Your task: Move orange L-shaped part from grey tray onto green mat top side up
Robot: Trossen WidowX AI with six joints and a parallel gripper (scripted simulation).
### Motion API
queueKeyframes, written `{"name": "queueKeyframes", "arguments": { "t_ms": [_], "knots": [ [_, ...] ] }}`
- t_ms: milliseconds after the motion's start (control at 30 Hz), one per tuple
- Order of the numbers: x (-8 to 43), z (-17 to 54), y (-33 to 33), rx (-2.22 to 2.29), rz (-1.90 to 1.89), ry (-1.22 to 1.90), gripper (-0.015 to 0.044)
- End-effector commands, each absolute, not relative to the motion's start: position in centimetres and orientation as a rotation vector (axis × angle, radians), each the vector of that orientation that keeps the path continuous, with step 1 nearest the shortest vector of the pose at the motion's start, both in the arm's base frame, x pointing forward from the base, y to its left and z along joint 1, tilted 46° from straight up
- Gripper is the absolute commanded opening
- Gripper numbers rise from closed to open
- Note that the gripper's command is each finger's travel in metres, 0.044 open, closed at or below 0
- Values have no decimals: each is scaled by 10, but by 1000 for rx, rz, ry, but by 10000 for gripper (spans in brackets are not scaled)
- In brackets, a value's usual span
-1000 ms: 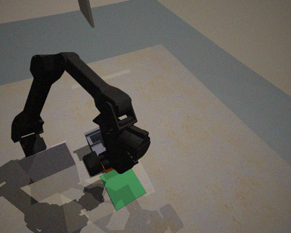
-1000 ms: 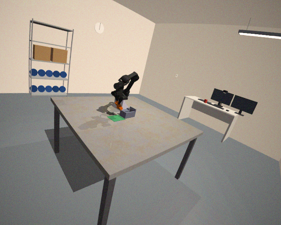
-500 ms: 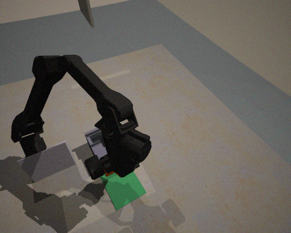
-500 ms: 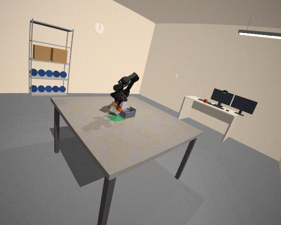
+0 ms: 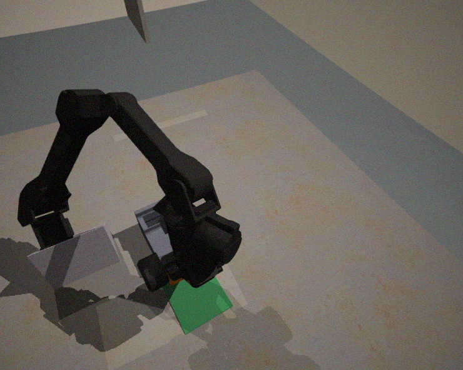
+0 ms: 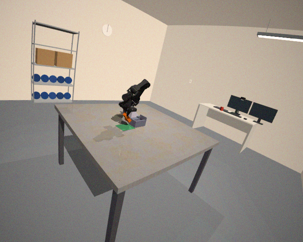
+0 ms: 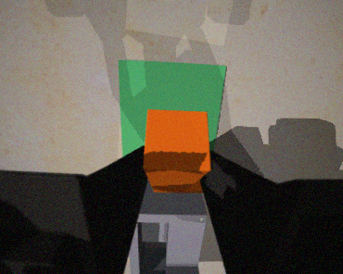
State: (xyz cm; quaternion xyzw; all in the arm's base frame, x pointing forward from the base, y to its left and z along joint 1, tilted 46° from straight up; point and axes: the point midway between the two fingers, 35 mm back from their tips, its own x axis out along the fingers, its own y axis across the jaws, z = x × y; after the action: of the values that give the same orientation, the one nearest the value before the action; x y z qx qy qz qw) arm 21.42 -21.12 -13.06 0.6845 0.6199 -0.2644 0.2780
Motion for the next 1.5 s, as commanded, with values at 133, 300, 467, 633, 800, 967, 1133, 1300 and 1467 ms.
{"name": "queueKeyframes", "arguments": {
  "t_ms": [133,300,467,633,800,967,1133,1300,1467],
  "knots": [
    [215,-140,-201,1844,-710,1663,0],
    [216,-145,-196,1844,-710,1663,0],
    [217,-150,-191,1845,-710,1664,0],
    [218,-156,-185,1845,-709,1664,0],
    [218,-161,-180,1845,-709,1664,0],
    [218,-161,-180,1845,-709,1664,0],
    [218,-161,-180,1845,-709,1664,0],
    [218,-161,-180,1845,-709,1664,0],
    [218,-160,-180,1839,-707,1667,79]
  ]
}}
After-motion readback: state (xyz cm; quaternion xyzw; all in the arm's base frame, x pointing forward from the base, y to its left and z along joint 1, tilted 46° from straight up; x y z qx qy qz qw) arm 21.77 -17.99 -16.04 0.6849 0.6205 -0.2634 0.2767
